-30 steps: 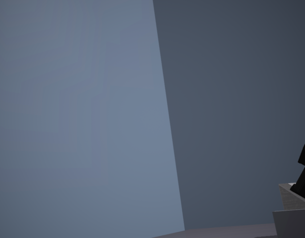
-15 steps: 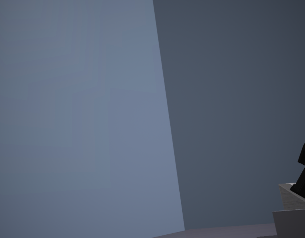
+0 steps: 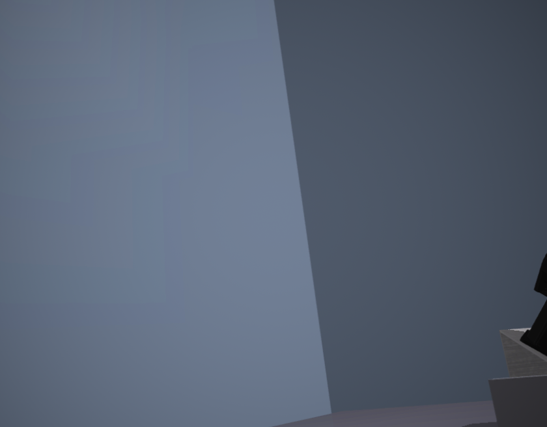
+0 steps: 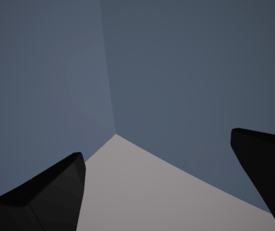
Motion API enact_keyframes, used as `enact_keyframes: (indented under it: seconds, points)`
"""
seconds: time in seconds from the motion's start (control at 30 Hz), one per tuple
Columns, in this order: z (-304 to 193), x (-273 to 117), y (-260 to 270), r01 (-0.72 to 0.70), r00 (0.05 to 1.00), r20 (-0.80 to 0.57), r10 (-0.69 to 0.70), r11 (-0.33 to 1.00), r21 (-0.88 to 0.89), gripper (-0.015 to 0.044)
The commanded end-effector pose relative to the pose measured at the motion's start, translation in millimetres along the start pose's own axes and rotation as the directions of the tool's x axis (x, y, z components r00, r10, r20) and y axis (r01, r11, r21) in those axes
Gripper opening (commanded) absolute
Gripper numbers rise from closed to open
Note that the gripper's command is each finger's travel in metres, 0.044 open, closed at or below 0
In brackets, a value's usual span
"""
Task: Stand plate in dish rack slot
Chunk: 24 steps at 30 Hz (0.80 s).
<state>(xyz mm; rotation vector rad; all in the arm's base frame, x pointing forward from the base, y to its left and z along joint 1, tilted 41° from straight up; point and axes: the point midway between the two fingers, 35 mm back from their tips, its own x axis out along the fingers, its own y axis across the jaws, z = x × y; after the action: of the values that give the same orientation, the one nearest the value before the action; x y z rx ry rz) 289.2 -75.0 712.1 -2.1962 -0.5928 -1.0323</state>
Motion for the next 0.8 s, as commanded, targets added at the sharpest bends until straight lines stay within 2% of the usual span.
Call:
enact_keyframes:
  seconds: [0.0,0.37,0.77]
  points:
    - [11,-2,32,-0.080,0.996,0.040,0.078,0.995,0.053,0.0400]
    - [39,-22,129,-0.354,0.933,0.143,0.330,0.914,0.200,0.0400]
    - [68,-70,230,-0.632,0.775,0.262,0.576,0.696,0.340,0.0400]
